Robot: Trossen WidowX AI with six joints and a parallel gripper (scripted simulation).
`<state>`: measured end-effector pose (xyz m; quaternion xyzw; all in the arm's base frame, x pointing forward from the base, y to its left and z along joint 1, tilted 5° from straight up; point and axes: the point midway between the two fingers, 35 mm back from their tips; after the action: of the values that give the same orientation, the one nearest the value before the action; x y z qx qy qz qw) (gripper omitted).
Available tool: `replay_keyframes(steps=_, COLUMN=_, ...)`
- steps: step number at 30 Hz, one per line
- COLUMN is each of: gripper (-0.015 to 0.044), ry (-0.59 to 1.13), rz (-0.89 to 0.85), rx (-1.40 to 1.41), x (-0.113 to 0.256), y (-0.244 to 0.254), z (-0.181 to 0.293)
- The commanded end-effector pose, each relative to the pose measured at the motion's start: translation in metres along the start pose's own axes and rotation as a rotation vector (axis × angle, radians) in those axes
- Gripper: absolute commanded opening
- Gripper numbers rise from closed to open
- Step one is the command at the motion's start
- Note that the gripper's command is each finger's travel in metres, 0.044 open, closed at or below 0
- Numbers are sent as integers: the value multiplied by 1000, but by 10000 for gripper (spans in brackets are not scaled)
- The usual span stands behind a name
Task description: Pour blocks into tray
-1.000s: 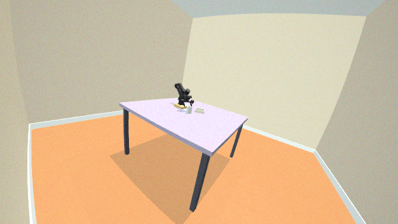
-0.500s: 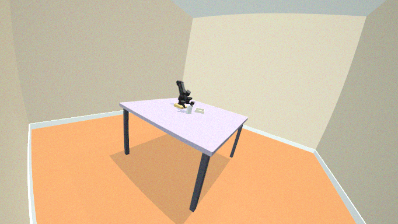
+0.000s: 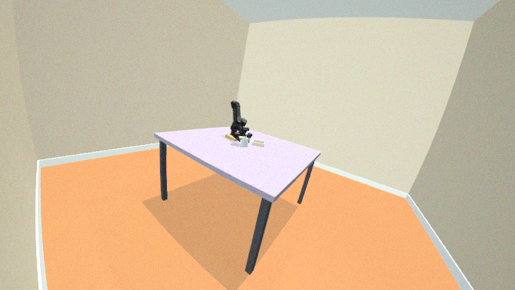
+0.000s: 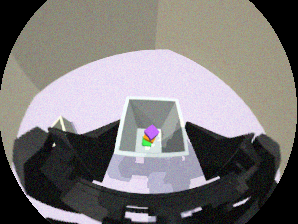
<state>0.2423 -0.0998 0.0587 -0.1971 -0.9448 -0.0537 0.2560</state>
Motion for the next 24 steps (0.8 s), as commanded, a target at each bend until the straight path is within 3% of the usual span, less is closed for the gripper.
replay_keyframes(steps=1, gripper=440, ry=0, rz=-4, rx=6, x=-6, y=1, z=1)
replay_keyframes(steps=6, gripper=440, ry=0, rz=-4, rx=6, x=-13, y=1, z=2)
replay_keyframes(steps=10, gripper=335, ry=0, rz=-4, rx=6, x=-14, y=1, z=2)
replay_keyframes(steps=18, gripper=333, ry=0, rz=-4, rx=6, x=-14, y=1, z=2)
replay_keyframes(steps=24, gripper=293, ry=0, rz=-4, rx=6, x=-14, y=1, z=2)
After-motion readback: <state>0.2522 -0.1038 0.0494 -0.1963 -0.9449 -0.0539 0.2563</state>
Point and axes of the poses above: the point midway between the two fingers, 35 mm back from their tips, its own x axis back along the fingers, its own y axis across the jaws, z = x × y, and after that the axes turned 2 degrees about x, right-handed
